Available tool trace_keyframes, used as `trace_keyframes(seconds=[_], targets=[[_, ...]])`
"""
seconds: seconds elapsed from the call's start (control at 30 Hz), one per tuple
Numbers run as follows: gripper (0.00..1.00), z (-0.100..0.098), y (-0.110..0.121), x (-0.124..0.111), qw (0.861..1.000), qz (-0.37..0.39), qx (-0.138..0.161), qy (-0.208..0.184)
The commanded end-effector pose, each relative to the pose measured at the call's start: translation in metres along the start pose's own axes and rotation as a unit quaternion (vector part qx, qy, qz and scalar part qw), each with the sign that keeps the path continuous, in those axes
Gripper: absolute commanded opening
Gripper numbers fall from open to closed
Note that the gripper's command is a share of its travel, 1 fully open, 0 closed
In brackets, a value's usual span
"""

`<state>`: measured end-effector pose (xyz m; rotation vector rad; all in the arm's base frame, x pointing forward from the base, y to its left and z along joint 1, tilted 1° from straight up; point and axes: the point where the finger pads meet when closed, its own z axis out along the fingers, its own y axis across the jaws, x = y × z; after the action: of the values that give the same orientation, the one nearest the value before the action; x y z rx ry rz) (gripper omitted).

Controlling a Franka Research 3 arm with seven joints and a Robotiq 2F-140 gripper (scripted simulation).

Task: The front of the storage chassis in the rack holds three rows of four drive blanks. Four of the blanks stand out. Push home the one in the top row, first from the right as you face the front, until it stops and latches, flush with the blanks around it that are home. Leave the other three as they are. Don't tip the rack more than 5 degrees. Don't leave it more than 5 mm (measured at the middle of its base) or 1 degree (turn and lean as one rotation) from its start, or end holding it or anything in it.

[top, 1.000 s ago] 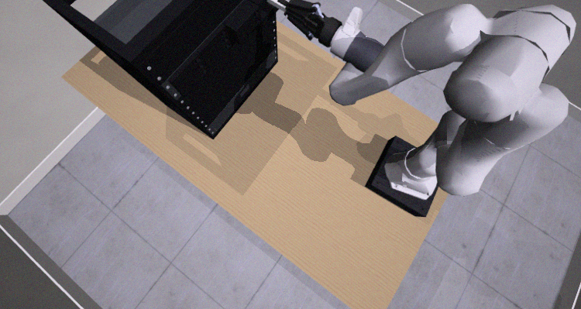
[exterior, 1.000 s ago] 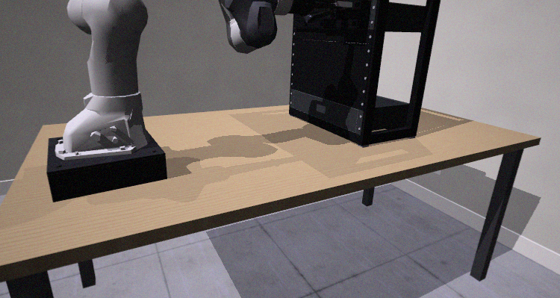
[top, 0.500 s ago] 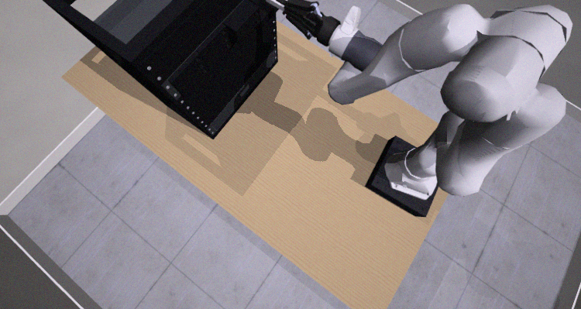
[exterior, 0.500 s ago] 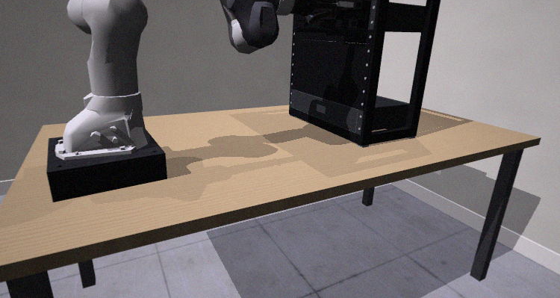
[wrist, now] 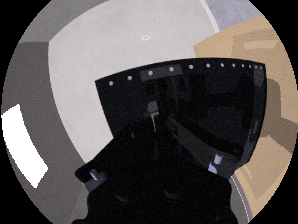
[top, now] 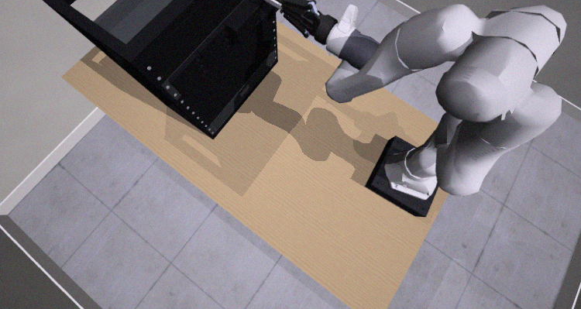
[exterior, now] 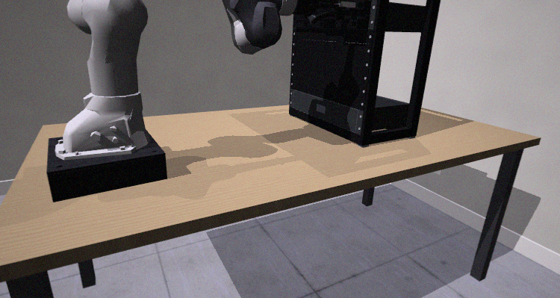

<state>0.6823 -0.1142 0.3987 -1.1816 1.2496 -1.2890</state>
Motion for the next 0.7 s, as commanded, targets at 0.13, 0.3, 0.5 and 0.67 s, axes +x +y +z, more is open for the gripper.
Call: trace_keyframes(seconds=[0.13,0.3,0.5,0.67], targets=[[0.0,0.0041,0.0038,-0.0006,1.0,0.004,-0.004,0.001],[0.0,0.0053,0.0041,-0.0008,1.0,0.004,-0.004,0.001],[0.0,0.0053,0.0041,-0.0008,1.0,0.004,-0.004,0.001],[0.0,0.0065,0.0045,-0.001,1.0,0.004,-0.004,0.001]])
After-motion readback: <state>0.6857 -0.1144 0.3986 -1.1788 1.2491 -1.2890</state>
